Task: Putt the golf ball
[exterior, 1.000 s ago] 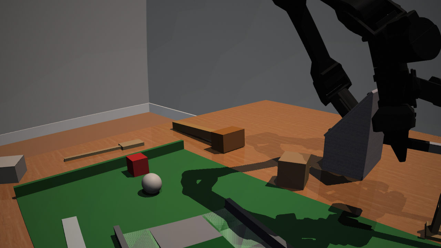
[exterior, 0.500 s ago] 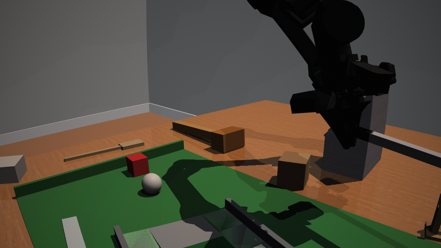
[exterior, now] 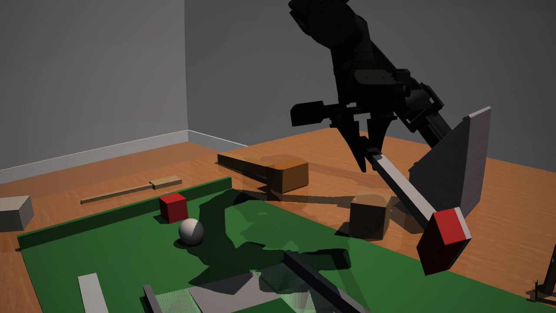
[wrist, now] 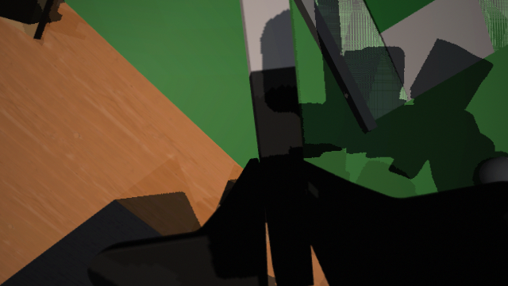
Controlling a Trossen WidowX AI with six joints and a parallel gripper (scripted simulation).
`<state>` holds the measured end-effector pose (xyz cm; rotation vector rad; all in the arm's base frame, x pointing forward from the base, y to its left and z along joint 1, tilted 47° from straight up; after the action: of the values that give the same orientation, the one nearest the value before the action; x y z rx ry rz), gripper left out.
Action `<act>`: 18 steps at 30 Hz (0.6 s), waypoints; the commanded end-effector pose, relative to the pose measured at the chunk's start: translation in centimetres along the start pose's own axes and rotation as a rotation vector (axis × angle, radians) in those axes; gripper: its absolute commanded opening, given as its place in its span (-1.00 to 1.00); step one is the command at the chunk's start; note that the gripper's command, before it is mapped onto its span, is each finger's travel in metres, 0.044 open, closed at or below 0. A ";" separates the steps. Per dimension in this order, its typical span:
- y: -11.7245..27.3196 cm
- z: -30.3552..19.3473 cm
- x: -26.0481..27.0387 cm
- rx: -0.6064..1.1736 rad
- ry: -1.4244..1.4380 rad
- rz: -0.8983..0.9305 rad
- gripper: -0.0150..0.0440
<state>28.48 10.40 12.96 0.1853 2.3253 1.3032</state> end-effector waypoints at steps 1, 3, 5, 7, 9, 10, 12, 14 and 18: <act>0.7 -2.1 -1.1 0.012 -0.124 -0.017 -0.49; 1.0 -3.3 -1.7 0.021 -0.195 -0.026 -0.49; 1.4 -4.6 -2.2 0.031 -0.266 -0.036 -0.49; 1.7 -5.9 -2.7 0.040 -0.337 -0.047 -0.49; 2.1 -7.2 -3.1 0.050 -0.408 -0.058 -0.49; 2.2 -7.8 -3.2 0.055 -0.443 -0.064 -0.49; 2.6 -9.1 -3.5 0.065 -0.514 -0.076 -0.49; 2.9 -10.5 -3.8 0.076 -0.585 -0.088 -0.49; 3.6 -13.1 -4.0 0.098 -0.726 -0.115 -0.49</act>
<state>26.33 1.92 21.87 0.4404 1.8179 0.9227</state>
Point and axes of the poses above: the point midway between the two fingers, 35 mm back from their tips, its own y axis back along the fingers, its own x axis across the jaws, z = x × y, the point moved 10 cm from there along y, back along the fingers, and after that the axes turned 12 degrees about y, right-handed, at the moved point
